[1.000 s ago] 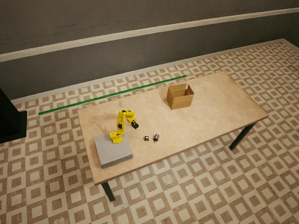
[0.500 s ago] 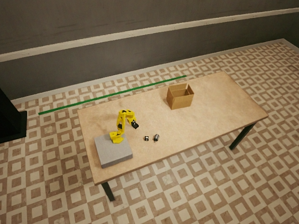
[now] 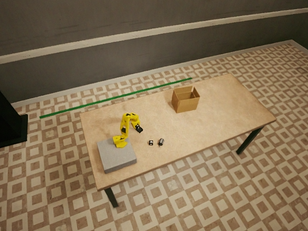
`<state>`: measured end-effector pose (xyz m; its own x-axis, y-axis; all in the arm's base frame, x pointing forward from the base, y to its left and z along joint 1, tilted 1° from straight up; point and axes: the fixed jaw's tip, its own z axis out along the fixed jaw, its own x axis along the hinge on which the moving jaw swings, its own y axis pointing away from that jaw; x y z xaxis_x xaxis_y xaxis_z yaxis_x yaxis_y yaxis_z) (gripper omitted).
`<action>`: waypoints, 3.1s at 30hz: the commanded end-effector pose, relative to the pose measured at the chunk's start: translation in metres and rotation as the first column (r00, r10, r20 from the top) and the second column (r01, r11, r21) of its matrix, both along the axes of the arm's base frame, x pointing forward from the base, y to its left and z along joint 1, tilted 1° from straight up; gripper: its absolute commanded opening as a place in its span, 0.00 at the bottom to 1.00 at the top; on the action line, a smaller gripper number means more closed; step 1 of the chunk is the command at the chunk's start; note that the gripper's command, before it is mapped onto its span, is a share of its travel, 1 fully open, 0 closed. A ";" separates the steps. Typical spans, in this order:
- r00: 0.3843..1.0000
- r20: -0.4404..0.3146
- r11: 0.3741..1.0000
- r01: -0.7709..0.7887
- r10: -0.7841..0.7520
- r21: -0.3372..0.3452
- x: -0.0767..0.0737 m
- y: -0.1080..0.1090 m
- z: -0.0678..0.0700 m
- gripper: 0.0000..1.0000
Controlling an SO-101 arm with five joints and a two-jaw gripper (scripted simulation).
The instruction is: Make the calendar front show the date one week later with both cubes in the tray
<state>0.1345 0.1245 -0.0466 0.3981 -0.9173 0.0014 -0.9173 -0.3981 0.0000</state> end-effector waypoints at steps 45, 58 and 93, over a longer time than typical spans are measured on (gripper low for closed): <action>1.000 -0.014 1.000 0.004 -0.004 -0.011 0.003 0.000 -0.002 0.03; 1.000 -0.014 1.000 0.004 -0.004 -0.011 0.003 0.000 -0.002 0.00; 1.000 -0.014 1.000 0.003 -0.004 -0.011 0.005 0.002 0.005 0.00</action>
<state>0.1370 0.1255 -0.0443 0.3934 -0.9193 0.0087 -0.9192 -0.3932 0.0215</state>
